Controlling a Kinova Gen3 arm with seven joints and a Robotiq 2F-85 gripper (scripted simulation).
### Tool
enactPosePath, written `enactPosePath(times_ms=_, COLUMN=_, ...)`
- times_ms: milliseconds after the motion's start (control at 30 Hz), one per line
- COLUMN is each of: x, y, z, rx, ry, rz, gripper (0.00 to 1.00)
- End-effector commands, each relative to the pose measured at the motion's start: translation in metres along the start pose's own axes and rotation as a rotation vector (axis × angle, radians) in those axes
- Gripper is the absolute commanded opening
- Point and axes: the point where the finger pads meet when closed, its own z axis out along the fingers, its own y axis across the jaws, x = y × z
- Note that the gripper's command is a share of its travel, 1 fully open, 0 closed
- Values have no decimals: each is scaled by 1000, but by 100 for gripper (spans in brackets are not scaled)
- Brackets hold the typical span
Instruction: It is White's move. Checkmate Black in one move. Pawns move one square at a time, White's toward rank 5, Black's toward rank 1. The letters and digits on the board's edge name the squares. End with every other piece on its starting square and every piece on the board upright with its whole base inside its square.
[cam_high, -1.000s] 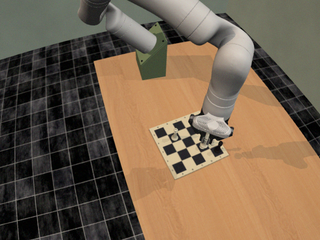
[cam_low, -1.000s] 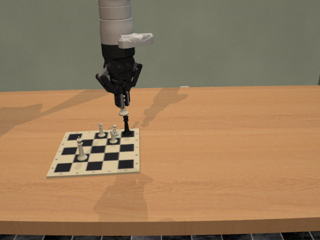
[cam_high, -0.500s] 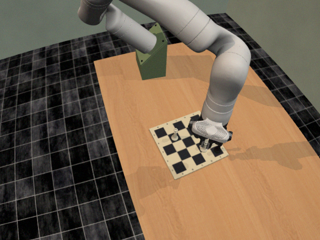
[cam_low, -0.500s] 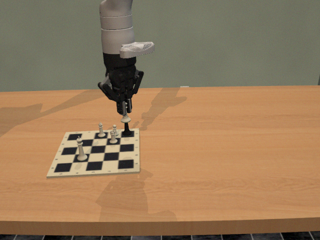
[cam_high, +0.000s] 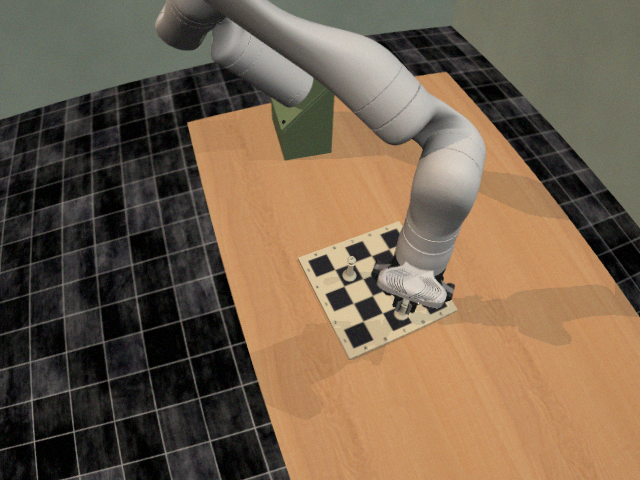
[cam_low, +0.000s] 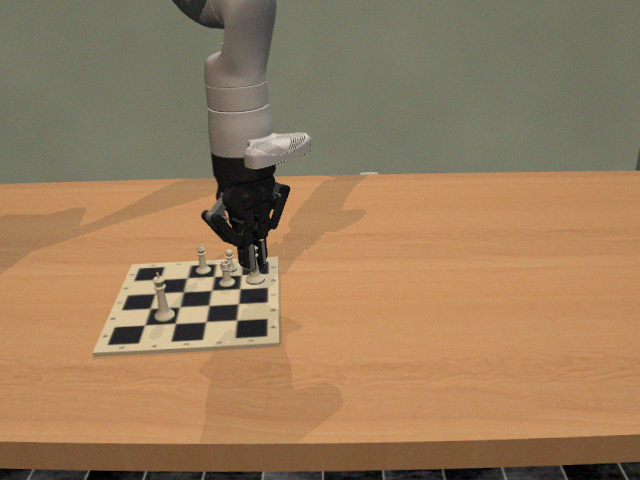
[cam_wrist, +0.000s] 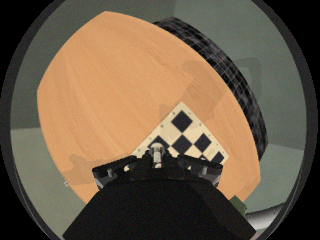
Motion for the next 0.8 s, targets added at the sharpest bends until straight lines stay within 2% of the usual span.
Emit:
enactPosePath(times_ms=0, x=-2, y=3, z=13, rx=-11, ry=-5, rz=-2, gripper=0)
enactPosePath(times_ms=767, x=-2, y=3, z=18, rx=-11, ry=-5, rz=-2, gripper=0)
